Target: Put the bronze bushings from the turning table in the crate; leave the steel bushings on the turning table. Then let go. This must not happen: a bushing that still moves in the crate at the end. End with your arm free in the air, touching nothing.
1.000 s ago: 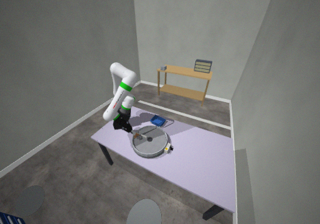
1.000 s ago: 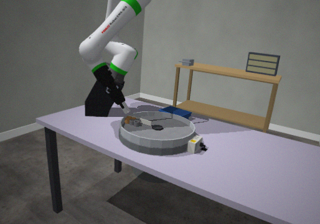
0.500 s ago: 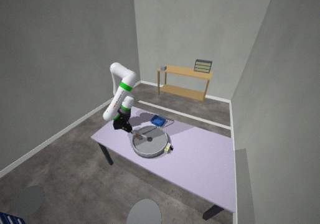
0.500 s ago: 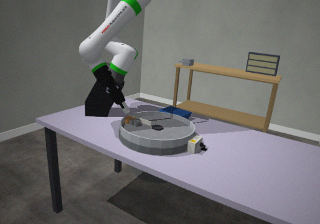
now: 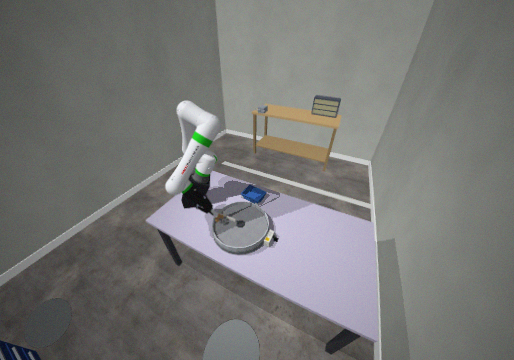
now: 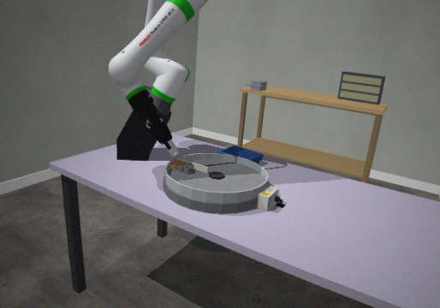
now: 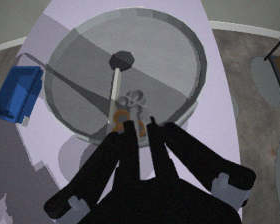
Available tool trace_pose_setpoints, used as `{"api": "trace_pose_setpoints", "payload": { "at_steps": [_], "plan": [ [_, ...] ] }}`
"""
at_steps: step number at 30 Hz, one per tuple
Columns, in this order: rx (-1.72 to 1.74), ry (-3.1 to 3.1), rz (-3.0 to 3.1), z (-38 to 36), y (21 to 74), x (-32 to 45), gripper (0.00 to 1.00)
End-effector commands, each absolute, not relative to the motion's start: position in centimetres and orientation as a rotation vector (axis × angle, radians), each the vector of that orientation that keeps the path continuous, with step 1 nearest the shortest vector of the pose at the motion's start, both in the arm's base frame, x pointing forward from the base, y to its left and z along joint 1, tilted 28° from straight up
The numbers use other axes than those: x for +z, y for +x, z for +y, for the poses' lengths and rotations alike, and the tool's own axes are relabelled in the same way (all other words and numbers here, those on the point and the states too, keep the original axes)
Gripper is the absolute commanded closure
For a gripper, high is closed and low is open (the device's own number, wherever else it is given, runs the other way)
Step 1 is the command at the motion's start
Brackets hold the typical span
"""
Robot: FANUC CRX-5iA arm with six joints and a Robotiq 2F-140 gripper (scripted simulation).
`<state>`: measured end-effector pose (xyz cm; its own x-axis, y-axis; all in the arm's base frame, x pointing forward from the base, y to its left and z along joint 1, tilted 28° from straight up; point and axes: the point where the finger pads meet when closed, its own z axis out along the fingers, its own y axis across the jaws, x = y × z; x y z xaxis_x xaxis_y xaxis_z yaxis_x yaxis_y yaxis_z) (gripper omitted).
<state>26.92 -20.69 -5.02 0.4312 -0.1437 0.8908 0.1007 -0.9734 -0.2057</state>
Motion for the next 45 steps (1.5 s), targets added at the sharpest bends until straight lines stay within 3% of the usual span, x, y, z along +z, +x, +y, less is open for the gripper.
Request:
{"api": "trace_pose_setpoints", "payload": {
  "at_steps": [1,45],
  "plan": [
    [-1.563,-2.457,0.038,-20.7,26.9,-5.0,0.94],
    [-1.563,-2.457,0.038,-20.2,27.9,-7.2,0.94]
  ]
}}
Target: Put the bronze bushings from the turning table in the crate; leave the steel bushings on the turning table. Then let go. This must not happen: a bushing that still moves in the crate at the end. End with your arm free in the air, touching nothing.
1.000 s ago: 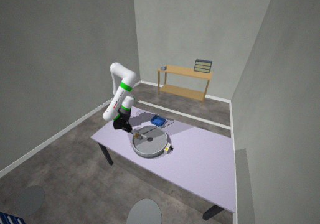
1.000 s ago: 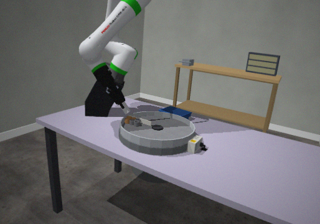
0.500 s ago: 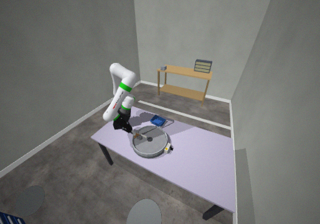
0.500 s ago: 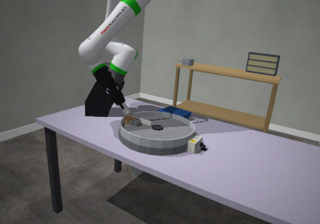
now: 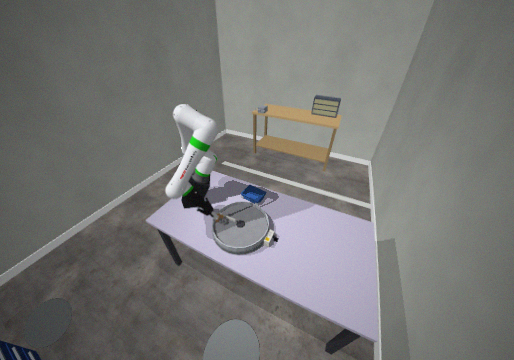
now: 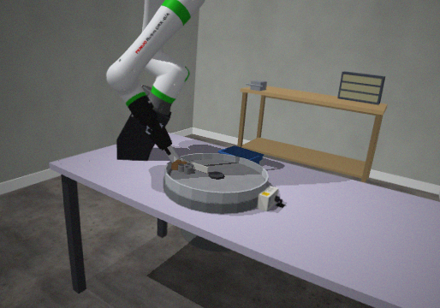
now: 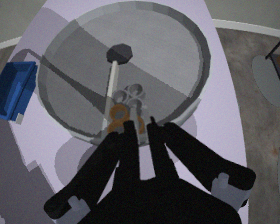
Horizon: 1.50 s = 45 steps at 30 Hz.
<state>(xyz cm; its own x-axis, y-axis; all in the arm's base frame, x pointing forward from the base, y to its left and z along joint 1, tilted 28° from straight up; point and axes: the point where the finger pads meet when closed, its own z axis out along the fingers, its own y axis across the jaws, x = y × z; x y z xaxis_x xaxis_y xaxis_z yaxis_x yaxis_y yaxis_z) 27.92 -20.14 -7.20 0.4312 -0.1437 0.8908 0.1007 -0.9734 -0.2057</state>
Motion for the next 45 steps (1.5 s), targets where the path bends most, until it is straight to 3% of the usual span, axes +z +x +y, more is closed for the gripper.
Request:
{"api": "trace_pose_setpoints", "payload": {
  "at_steps": [1,45],
  "plan": [
    [-1.563,-2.457,0.038,-20.15,27.92,-7.20,0.94],
    [-1.563,-2.457,0.038,-20.04,28.12,-7.64,0.94]
  ]
}}
